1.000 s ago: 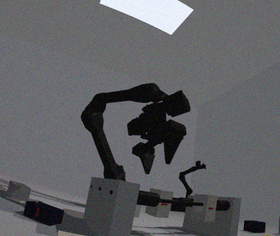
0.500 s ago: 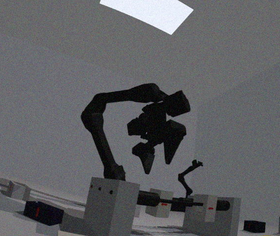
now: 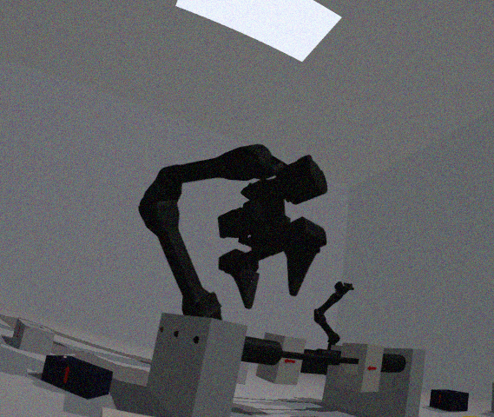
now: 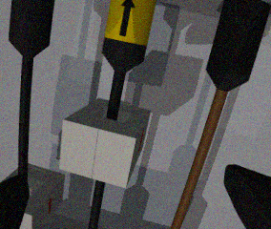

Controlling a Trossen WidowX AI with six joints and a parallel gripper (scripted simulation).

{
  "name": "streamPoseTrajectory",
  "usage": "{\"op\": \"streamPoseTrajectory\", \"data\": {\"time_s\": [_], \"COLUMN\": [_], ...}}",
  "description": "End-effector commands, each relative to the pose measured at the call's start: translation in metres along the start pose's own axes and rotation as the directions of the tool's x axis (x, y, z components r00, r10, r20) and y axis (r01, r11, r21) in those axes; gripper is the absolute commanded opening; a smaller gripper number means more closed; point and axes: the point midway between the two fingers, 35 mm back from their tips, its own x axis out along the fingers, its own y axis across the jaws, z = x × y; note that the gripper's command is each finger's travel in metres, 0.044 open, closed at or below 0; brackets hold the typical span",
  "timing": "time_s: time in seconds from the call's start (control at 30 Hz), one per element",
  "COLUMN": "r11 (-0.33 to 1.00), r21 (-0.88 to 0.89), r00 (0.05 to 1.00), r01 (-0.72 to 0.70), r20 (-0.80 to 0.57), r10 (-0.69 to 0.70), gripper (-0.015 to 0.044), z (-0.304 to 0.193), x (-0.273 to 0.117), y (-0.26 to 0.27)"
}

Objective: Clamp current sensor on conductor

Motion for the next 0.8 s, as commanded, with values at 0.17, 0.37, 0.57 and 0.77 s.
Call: {"op": "streamPoseTrajectory", "data": {"time_s": [0.17, 0.37, 0.57, 0.77], "r11": [0.815, 0.493, 0.26, 0.004], "r21": [-0.564, -0.798, -0.851, -0.869], "r00": [0.971, 0.927, 0.89, 0.854], "r01": [-0.136, -0.347, -0.456, -0.495], "r20": [-0.239, -0.37, -0.44, -0.485], "r10": [-0.004, 0.055, 0.12, 0.19], "gripper": [0.044, 0.044, 0.044, 0.044], "z": [0.032, 0.052, 0.066, 0.078], "x": [0.007, 0.005, 0.0, -0.005], "y": [-0.024, -0.04, -0.05, -0.059]}}
